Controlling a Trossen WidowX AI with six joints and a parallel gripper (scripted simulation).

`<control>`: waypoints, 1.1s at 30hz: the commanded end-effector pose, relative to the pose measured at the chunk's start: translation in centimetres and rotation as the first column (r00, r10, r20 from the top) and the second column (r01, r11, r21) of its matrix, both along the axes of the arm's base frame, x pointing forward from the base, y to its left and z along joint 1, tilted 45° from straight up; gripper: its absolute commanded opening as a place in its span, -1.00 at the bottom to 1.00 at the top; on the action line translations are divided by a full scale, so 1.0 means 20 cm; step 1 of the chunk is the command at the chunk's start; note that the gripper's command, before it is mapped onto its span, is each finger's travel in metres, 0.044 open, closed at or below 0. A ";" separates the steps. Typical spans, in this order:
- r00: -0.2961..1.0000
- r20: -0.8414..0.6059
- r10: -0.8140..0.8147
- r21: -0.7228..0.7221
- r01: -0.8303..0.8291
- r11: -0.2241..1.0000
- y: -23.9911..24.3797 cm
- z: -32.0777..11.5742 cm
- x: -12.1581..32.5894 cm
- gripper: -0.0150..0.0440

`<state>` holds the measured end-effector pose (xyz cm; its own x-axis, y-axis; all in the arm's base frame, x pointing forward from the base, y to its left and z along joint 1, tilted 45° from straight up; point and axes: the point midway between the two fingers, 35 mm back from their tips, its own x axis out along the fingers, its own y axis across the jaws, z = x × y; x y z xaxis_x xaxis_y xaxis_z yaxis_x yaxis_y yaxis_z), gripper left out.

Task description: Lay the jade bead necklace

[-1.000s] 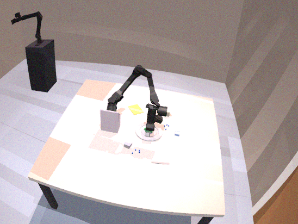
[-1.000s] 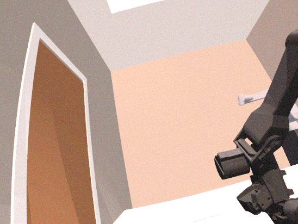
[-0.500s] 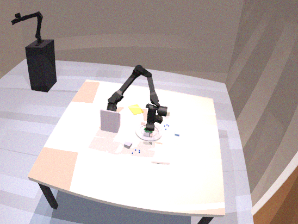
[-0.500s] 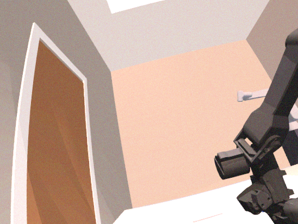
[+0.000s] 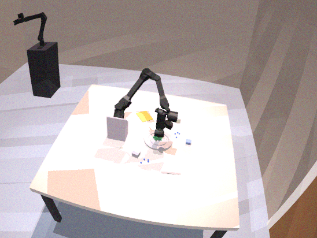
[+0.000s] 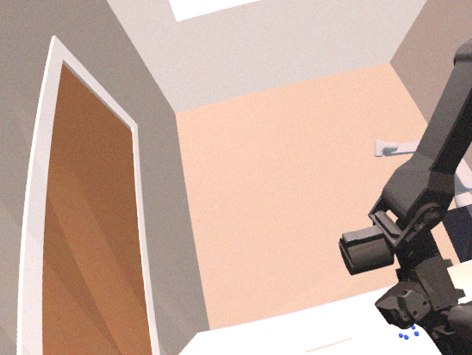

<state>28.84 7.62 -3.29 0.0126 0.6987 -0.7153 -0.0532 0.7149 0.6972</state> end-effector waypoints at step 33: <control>1.000 0.003 0.001 0.004 -0.001 1.000 0.19 0.06 0.00 -0.49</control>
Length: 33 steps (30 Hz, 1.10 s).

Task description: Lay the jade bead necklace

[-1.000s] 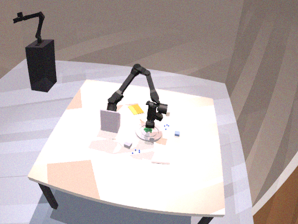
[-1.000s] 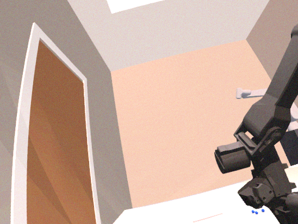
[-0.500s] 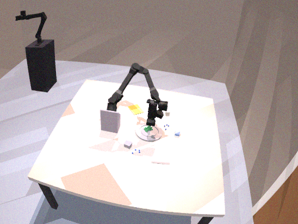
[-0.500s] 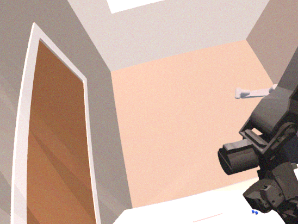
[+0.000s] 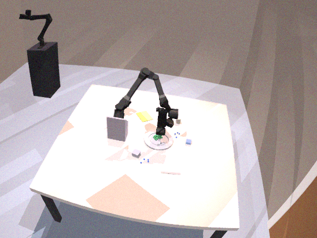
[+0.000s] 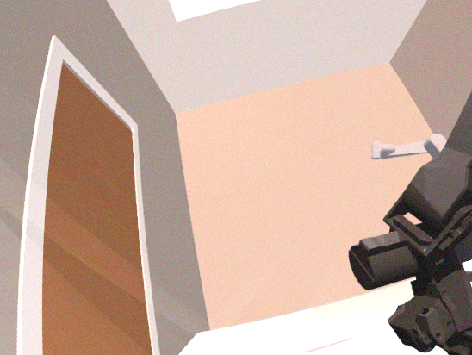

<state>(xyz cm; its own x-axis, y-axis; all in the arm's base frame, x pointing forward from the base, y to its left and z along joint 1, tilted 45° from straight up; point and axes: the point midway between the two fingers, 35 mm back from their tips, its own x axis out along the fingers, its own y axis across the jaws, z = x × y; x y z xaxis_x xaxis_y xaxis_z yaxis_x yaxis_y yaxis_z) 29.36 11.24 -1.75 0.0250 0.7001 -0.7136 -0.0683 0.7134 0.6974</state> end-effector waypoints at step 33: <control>1.000 -0.017 -0.001 0.002 0.001 1.000 -0.06 0.05 -0.02 1.00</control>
